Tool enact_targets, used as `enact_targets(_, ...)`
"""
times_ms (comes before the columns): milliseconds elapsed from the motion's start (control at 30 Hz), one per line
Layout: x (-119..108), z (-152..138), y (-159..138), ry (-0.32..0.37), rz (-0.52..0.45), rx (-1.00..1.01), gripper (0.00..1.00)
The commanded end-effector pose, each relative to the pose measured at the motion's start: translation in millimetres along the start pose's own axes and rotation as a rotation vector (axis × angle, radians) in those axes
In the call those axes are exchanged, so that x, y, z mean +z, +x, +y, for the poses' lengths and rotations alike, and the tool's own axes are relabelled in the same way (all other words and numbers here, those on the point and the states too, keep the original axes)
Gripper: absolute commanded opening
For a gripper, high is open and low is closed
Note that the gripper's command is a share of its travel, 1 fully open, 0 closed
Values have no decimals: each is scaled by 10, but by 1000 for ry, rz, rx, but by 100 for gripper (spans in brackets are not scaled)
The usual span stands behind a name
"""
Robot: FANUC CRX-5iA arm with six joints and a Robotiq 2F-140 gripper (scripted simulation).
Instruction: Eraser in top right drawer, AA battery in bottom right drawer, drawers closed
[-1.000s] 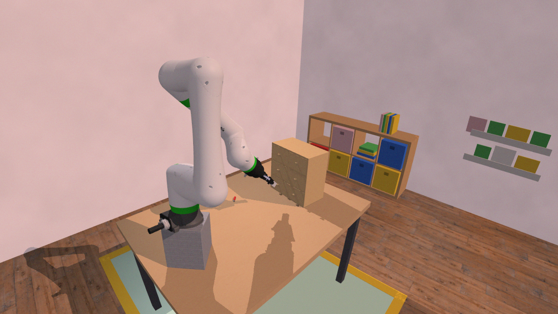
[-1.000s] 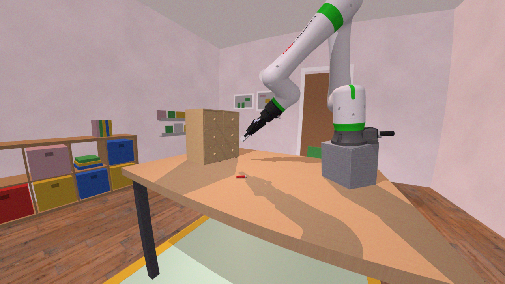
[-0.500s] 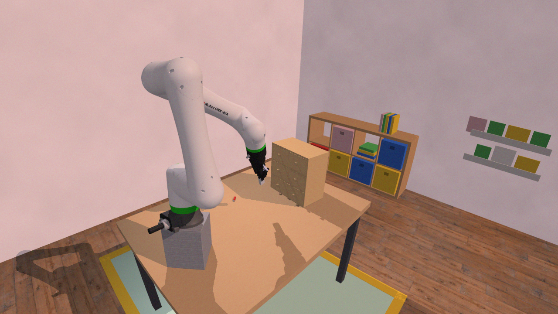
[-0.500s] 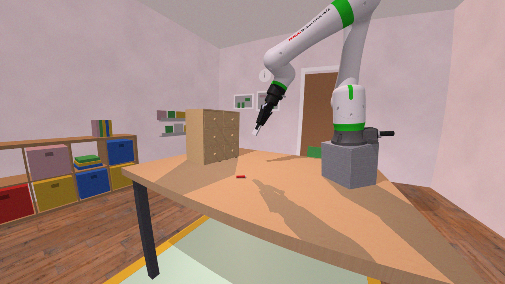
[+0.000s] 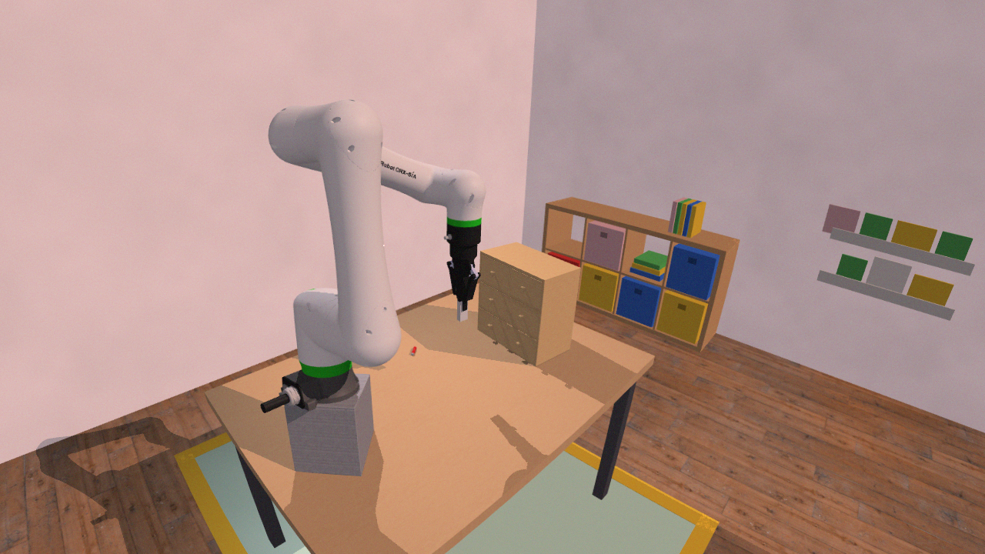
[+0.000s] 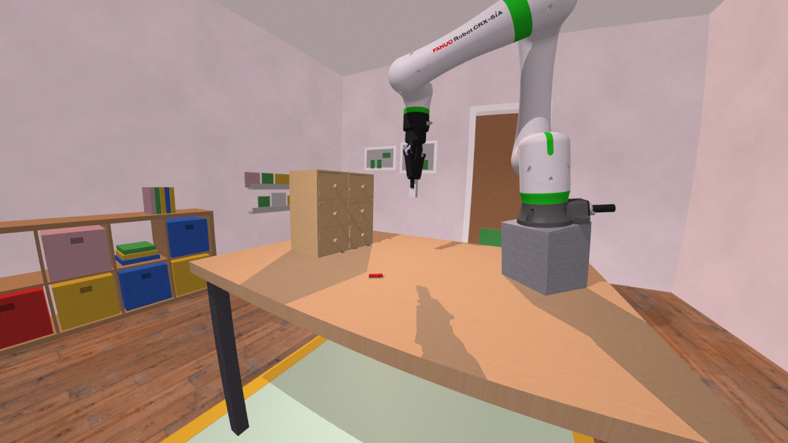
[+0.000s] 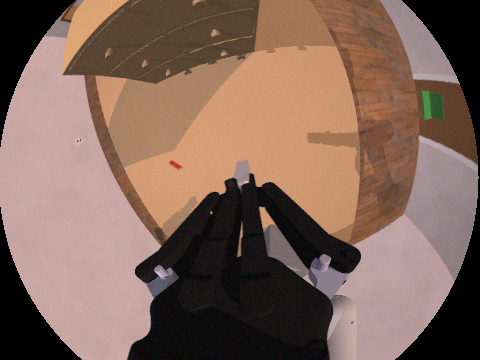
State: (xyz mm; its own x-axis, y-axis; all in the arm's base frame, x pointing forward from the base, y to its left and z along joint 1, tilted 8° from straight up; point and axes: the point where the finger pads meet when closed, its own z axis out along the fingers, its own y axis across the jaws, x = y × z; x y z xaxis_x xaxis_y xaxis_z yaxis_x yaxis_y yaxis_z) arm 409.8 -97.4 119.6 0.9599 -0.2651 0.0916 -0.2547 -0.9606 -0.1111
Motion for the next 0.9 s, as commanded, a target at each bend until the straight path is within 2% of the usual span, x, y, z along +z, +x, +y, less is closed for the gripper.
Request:
enact_targets(0, 3, -4, 1, 0, -2, 0, 0)
enact_targets(33, 3, -4, 1, 0, -2, 0, 0)
enact_targets(67, 3, -4, 1, 0, -2, 0, 100)
enact_targets(867, 3, -4, 1, 0, -2, 0, 100)
